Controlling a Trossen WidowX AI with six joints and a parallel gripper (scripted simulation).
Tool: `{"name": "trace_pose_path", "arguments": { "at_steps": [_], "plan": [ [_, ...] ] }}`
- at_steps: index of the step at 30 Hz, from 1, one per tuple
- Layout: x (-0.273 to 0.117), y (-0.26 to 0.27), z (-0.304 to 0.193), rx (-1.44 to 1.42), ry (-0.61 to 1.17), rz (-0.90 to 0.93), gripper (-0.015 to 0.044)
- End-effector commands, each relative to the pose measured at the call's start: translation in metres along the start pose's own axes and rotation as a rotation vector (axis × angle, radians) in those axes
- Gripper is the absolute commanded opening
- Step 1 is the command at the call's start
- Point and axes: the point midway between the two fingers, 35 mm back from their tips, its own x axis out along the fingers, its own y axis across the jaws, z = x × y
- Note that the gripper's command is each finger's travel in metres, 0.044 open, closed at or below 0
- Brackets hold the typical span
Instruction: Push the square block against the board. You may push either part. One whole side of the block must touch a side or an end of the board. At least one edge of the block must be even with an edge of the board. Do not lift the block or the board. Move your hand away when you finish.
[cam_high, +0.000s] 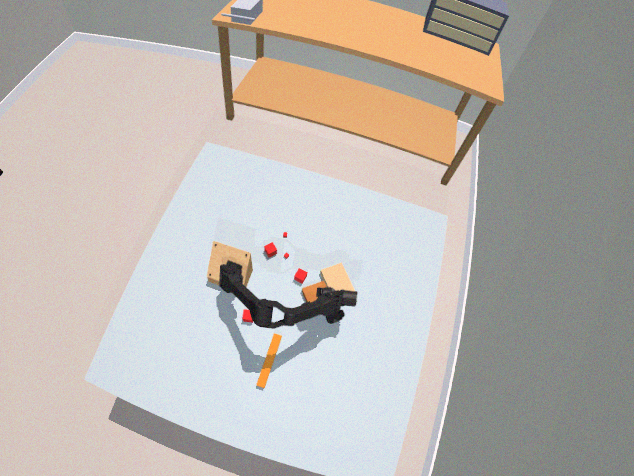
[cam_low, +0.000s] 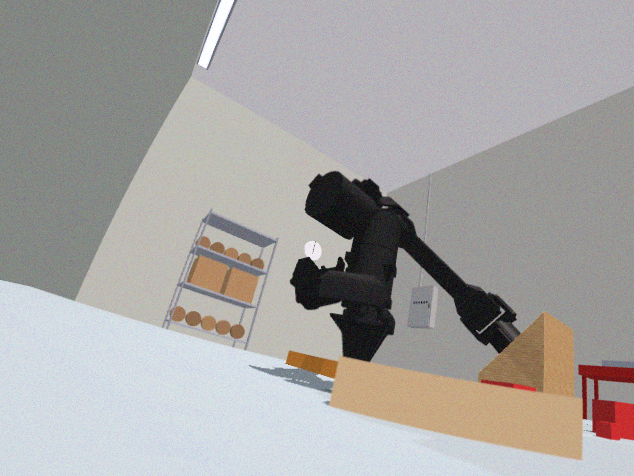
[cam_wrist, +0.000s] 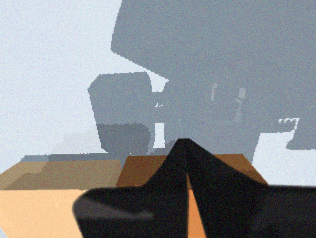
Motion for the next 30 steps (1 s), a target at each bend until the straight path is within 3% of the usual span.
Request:
{"name": "trace_pose_path", "arguments": {
  "at_steps": [1, 30],
  "plan": [
    [0.001, -0.001, -0.006, 0.0, 0.002, -0.003, 0.0],
    [0.0, 0.001, 0.03, 0.001, 0.0, -0.003, 0.0]
  ]
}}
